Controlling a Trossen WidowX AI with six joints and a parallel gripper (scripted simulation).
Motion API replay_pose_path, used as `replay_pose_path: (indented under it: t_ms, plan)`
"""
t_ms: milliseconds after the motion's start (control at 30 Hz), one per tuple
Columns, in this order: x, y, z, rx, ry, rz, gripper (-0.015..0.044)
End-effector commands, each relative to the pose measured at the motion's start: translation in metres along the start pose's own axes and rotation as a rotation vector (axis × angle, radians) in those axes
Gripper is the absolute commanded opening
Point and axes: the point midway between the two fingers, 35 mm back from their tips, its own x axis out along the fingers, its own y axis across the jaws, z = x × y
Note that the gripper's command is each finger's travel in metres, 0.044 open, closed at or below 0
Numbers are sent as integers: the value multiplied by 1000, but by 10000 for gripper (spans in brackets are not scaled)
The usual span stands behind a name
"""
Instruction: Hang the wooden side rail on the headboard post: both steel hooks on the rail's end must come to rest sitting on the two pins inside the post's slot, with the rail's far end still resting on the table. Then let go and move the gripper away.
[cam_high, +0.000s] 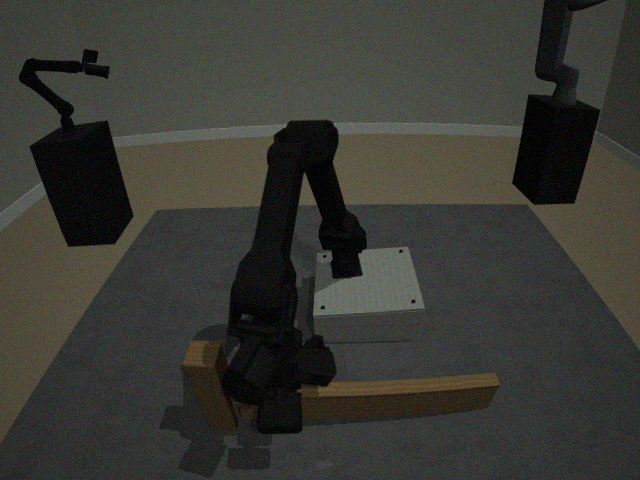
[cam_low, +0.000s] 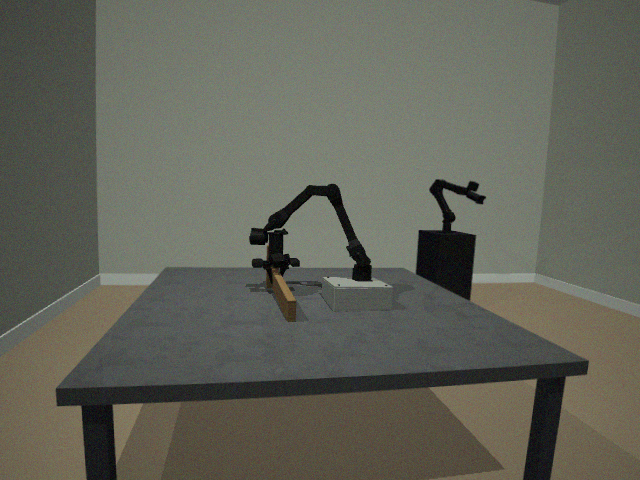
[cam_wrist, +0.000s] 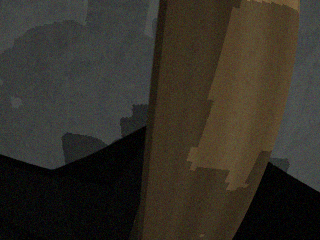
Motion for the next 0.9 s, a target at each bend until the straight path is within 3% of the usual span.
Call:
replay_pose_path:
  t_ms: [0,867]
  plan:
    - [-3,-3,-2,-3,5,-10,0]
    - [-1,-2,-5,-3,5,-9,0]
